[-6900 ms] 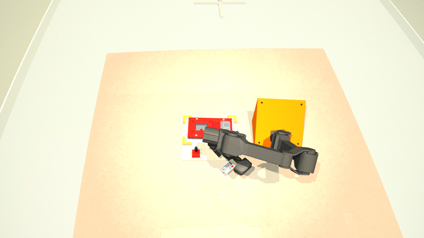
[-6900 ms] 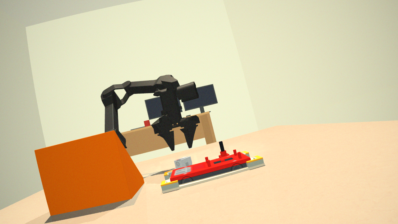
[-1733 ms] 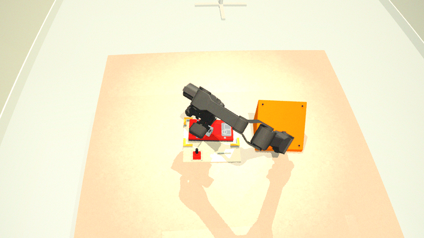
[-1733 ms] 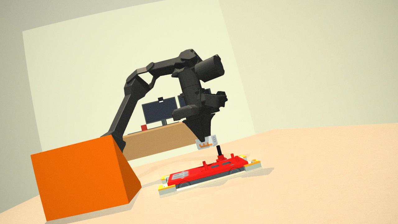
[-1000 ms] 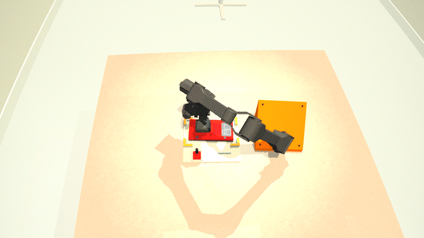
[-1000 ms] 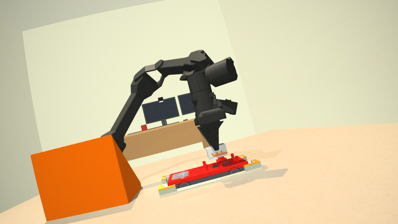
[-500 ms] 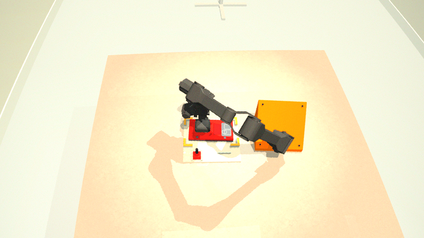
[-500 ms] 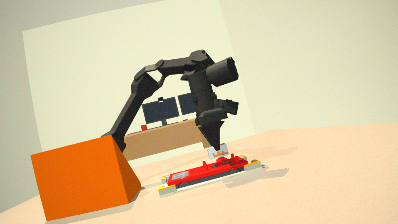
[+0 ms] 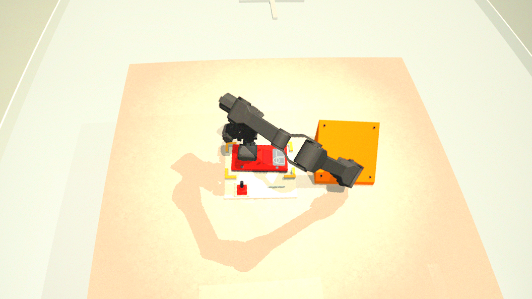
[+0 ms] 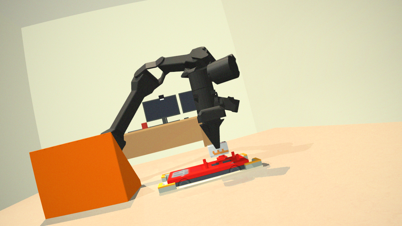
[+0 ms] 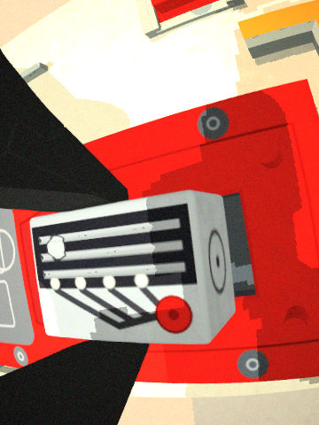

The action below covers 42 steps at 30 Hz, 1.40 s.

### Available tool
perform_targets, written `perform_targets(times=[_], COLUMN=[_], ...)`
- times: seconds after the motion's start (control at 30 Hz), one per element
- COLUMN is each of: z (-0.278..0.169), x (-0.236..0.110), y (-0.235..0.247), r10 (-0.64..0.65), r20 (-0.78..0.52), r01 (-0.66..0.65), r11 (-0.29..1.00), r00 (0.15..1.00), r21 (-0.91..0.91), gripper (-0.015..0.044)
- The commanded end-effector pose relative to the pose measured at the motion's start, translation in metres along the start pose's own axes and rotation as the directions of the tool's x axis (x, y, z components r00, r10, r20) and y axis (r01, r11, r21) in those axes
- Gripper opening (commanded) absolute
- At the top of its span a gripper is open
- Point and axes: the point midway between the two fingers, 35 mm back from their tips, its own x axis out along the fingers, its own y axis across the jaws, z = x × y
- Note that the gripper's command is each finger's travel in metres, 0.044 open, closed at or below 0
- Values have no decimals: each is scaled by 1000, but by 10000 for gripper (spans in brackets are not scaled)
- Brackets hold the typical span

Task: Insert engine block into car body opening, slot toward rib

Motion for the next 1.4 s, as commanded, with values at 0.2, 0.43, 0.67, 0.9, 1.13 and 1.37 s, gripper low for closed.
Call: perform_targets(times=[0.2,0.43,0.67,0.9,1.13,1.37], z=[1,1,1,1,1,1], x=[0,0,1,2,3,3], y=[-1,-1,-1,-2,-1,-1], r10=[-2,-2,-2,-2,-2,-2], r20=[1,1,1,1,1,1], r01=[2,2,2,2,2,2], r11=[1000,998,988,999,999,999], r00=[1000,1000,1000,1000,1000,1000], r21=[24,-67,-156,-42,49,-51], gripper=[159,159,159,159,159,159])
